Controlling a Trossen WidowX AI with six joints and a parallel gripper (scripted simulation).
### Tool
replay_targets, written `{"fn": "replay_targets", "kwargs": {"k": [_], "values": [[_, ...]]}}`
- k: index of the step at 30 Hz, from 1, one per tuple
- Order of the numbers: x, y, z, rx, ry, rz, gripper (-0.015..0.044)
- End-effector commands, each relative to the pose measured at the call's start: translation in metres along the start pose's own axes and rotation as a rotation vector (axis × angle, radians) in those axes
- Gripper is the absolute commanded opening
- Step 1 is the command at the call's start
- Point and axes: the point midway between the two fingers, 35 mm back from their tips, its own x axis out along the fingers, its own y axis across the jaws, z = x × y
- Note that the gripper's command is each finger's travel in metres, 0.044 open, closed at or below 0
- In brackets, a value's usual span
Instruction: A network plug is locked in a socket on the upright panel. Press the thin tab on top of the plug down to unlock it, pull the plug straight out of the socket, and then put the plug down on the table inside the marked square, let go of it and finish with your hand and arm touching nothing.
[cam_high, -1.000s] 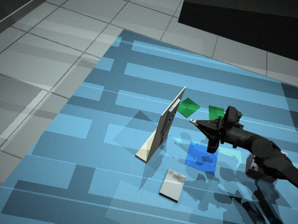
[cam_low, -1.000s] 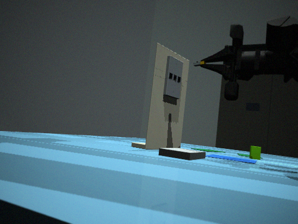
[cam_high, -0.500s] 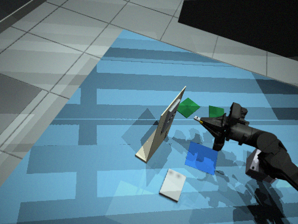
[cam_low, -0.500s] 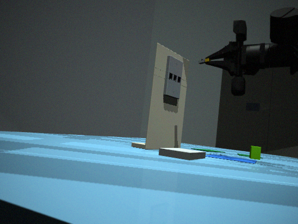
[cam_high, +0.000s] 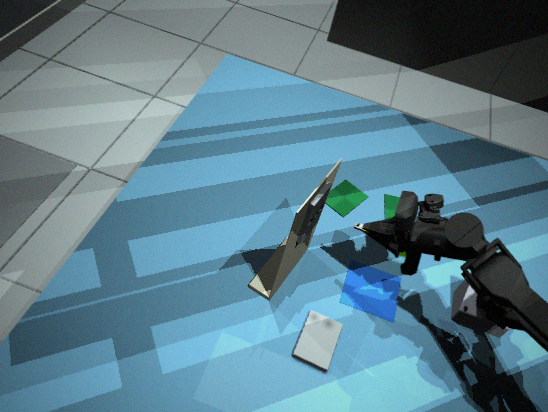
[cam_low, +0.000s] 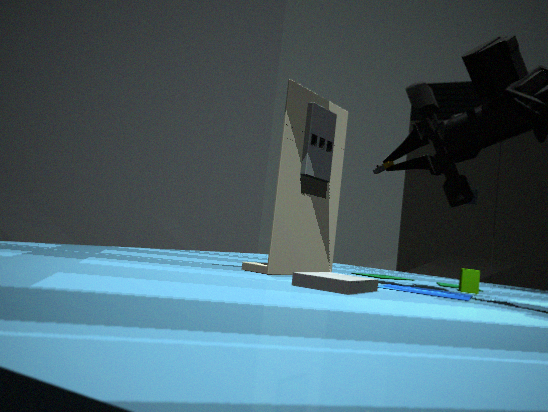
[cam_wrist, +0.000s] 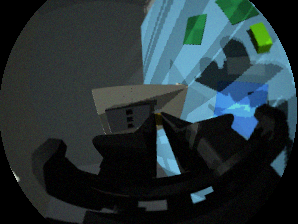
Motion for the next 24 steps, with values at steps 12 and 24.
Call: {"fn": "replay_targets", "kwargs": {"k": [12,24], "values": [[0.000,-0.057,0.012,-0.059,0.068,-0.306,0.0000],[-0.012,-0.094,0.006,-0.052,0.201,-0.485,0.0000]]}}
